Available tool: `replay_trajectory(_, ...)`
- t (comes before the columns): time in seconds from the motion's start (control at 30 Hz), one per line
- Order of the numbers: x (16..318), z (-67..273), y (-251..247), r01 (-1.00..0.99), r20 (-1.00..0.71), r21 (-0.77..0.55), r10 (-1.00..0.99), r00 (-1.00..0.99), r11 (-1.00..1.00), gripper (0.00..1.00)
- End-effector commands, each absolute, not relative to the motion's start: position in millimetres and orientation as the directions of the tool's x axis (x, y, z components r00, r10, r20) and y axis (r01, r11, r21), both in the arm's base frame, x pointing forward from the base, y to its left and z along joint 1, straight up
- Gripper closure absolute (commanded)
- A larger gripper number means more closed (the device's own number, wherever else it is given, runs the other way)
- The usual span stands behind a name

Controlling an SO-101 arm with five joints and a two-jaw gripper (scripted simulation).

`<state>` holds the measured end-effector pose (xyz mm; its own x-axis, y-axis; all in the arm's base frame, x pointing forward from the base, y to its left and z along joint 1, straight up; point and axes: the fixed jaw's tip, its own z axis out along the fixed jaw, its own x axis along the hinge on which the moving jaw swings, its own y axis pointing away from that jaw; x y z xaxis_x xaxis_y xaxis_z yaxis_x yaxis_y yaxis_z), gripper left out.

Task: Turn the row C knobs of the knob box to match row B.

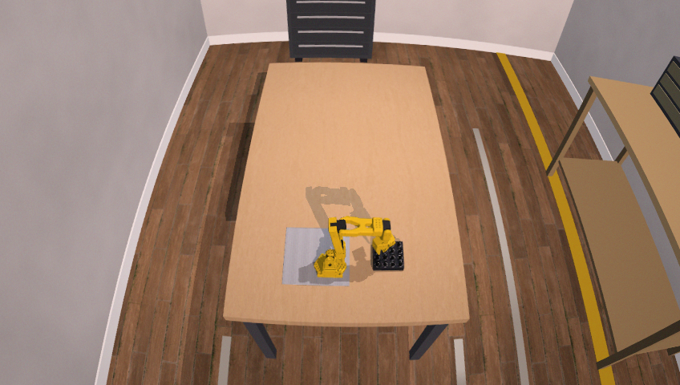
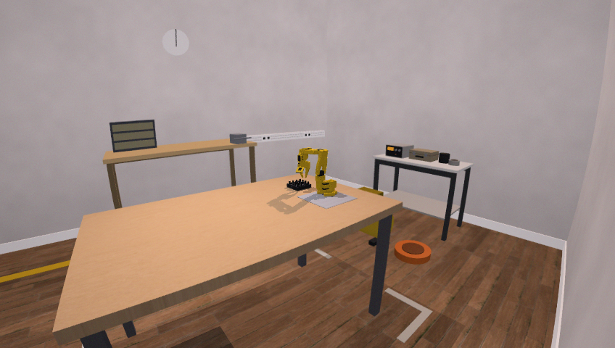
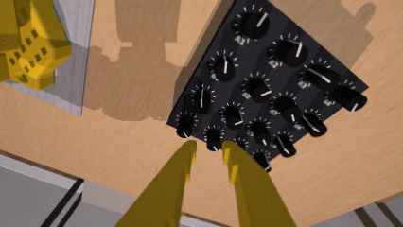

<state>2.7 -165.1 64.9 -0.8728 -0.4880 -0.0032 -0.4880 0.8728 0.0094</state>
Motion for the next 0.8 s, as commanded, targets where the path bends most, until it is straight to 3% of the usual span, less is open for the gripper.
replay_trajectory(0.0, 2.8, 64.3, -163.5, -0.405, -0.002, 0.005, -0.405, -0.914, 0.914, 0.92)
replay_trajectory(0.37, 5.8, 64.3, -162.7, -0.021, 0.0, 0.005, -0.021, -1.0, 1.0, 0.91)
replay_trajectory(0.77, 9.0, 64.3, -163.3, 0.382, 0.002, 0.005, 0.382, -0.924, 0.924, 0.91)
